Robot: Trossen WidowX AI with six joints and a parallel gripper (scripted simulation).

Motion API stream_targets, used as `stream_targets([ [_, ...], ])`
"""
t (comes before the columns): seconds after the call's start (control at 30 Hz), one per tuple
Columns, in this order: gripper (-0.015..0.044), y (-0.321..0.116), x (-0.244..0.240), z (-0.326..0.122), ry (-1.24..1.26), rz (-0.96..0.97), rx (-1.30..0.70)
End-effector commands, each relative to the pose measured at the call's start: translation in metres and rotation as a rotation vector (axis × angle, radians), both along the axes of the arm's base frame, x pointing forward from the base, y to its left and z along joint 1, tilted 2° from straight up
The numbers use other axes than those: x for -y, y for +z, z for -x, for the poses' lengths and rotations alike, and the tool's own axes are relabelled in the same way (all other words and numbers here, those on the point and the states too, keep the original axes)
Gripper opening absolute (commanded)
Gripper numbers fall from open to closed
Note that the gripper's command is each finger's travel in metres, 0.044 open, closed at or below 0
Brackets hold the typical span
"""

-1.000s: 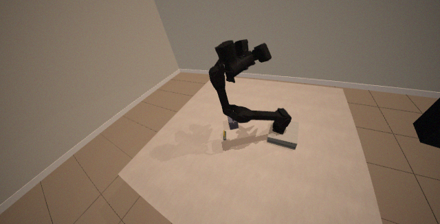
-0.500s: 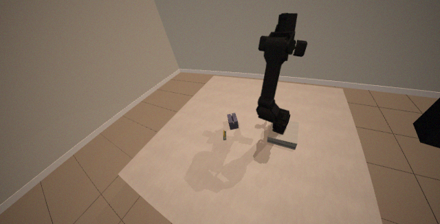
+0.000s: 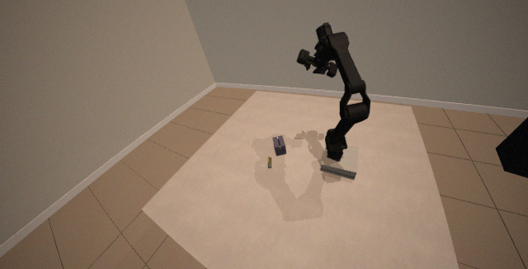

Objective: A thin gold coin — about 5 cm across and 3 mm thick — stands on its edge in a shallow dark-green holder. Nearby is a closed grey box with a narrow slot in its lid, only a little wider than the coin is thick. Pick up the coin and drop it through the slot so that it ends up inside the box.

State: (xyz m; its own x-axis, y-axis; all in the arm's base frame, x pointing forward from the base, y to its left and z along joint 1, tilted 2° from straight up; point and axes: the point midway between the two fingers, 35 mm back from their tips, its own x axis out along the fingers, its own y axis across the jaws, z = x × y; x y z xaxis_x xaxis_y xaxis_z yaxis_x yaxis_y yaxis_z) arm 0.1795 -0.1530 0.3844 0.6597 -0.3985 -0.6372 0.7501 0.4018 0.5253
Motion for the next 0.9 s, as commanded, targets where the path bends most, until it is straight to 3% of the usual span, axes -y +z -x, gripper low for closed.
stream_targets([
  [0.0,0.0161,-0.025,-0.011,-0.036,0.069,-0.111,-0.04],
  [0.23,0.0161,-0.089,-0.071,-0.104,0.242,-0.29,-0.209],
  [0.53,0.0161,-0.152,-0.156,-0.141,0.331,-0.394,-0.404],
  [0.87,0.0161,-0.249,-0.302,-0.127,0.366,-0.378,-0.701],
])
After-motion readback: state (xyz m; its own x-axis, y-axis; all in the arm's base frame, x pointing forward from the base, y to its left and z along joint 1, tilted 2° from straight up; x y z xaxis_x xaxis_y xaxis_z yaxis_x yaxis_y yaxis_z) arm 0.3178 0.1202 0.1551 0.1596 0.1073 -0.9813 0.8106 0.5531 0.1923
